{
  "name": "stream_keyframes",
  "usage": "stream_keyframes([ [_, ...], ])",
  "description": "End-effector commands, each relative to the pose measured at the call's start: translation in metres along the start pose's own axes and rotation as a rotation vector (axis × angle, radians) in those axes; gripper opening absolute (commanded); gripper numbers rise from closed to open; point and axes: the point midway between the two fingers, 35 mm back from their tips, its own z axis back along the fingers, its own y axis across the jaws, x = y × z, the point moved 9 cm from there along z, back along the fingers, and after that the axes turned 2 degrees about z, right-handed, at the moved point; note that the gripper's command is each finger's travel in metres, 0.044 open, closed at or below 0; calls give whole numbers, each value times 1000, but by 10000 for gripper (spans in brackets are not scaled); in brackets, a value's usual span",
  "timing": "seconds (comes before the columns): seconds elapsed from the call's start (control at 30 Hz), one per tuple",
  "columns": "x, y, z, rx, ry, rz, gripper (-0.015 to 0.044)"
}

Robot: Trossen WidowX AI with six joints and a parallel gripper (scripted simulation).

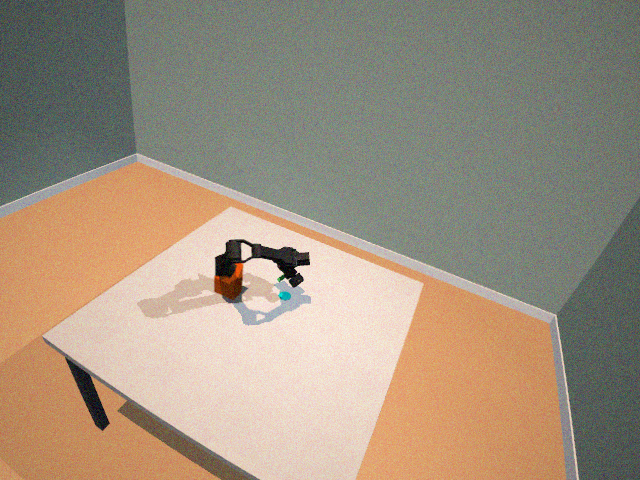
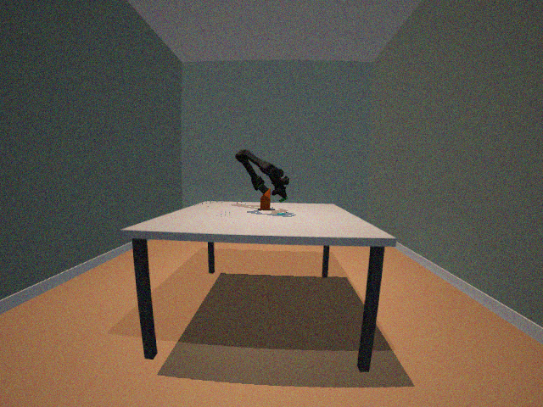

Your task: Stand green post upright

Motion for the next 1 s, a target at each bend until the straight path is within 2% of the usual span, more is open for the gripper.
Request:
stream_keyframes([
  [0.0,-4,0,-2,14,-23,6,22],
  [0.97,-23,-5,-8,54,-230,27,22],
])
